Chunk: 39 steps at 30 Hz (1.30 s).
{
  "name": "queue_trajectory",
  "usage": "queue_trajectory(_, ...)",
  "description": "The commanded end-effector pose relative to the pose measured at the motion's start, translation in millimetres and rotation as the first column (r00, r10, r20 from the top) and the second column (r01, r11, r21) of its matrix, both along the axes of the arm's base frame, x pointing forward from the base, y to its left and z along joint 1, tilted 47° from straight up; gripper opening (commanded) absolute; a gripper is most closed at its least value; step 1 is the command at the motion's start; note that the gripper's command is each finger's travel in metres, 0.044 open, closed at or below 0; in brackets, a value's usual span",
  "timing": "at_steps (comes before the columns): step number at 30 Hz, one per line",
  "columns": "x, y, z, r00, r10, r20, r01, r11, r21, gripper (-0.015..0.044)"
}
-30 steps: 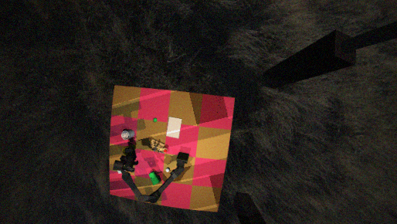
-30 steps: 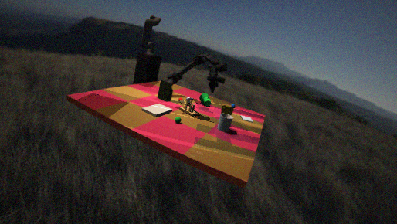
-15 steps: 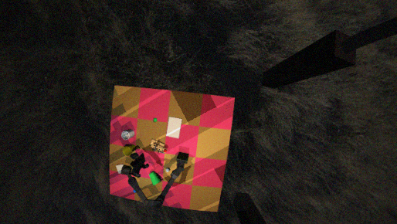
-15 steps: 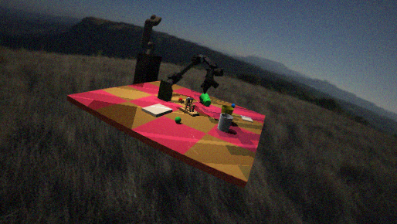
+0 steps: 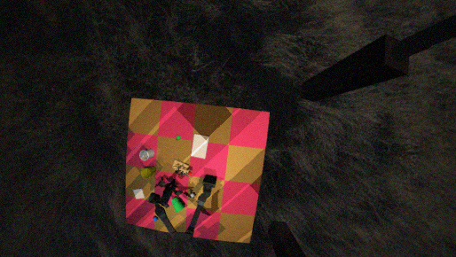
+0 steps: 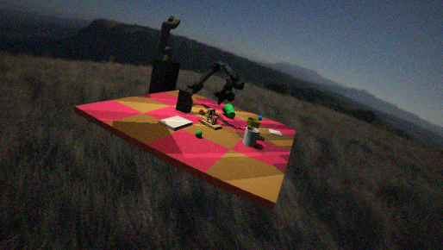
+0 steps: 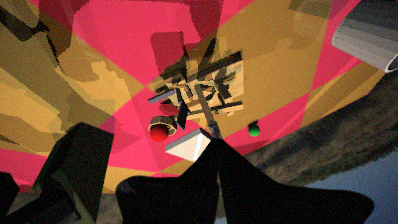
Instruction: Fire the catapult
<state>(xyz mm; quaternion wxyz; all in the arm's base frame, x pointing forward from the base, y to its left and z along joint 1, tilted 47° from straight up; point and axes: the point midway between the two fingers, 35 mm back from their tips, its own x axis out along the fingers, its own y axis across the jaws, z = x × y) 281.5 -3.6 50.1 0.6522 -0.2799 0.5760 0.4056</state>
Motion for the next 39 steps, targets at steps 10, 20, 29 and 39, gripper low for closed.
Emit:
queue_trajectory(10, -68, 10, -7, 0.909, 0.409, -0.082, -0.416, 0.903, -0.107, 0.0)
queue_trajectory(20, -75, 12, -9, 0.887, 0.451, -0.094, -0.46, 0.881, -0.113, 0.0)
queue_trajectory(29, -72, 23, -19, 0.887, 0.451, -0.093, -0.46, 0.881, -0.114, 0.0)
queue_trajectory(39, -71, 35, -30, 0.888, 0.451, -0.092, -0.46, 0.881, -0.113, 0.0)
